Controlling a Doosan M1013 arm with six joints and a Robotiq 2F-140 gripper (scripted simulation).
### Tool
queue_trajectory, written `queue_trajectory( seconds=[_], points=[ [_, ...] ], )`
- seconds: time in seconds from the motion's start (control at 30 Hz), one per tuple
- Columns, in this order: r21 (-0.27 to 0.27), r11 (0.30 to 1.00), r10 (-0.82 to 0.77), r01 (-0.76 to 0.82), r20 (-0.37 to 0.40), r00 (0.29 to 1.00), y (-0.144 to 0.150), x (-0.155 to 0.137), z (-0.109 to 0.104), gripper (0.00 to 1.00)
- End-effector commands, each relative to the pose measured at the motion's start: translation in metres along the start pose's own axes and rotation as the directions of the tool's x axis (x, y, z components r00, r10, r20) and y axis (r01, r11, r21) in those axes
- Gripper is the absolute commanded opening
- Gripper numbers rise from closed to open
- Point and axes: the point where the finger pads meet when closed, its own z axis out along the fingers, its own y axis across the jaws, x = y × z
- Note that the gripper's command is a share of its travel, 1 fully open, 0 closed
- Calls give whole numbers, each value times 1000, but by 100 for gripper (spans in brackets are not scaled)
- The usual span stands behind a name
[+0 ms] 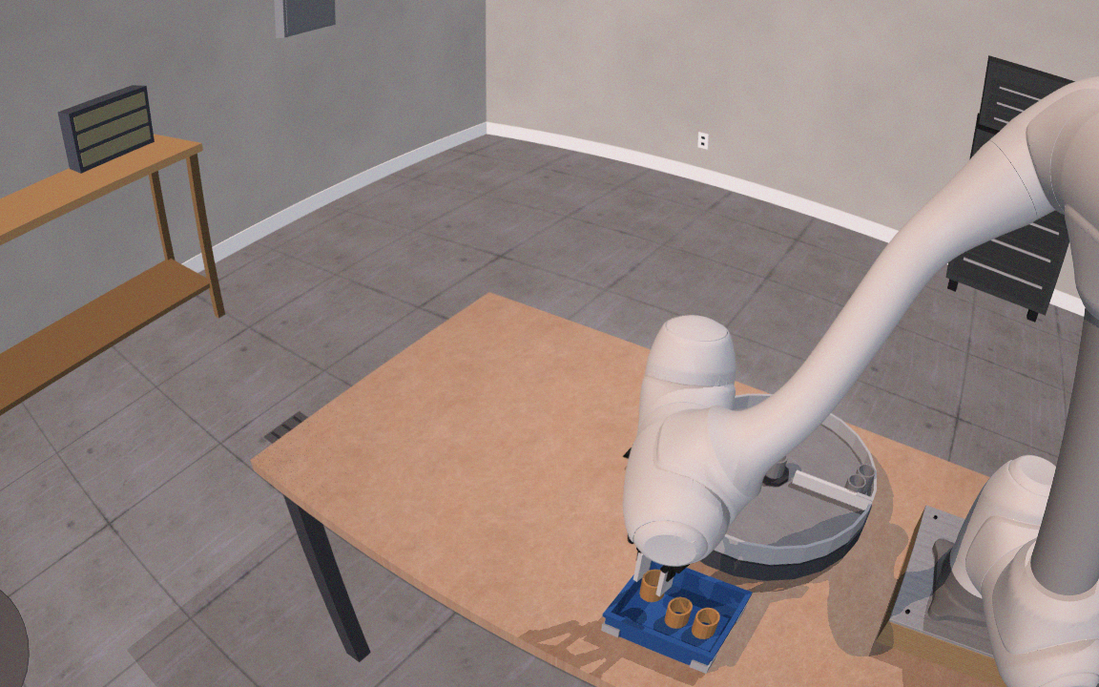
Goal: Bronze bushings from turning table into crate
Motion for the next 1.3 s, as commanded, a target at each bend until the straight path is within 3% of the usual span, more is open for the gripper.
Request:
queue_trajectory(
  seconds=[0.0, 0.57, 1.27],
  points=[
    [0, 1000, 0, 0, 0, 1000, 0, 0, 4, 0],
    [0, 1000, 0, 0, 0, 1000, 0, 0, 29, 0],
    [0, 1000, 0, 0, 0, 1000, 0, 0, 38, 0]
  ],
)
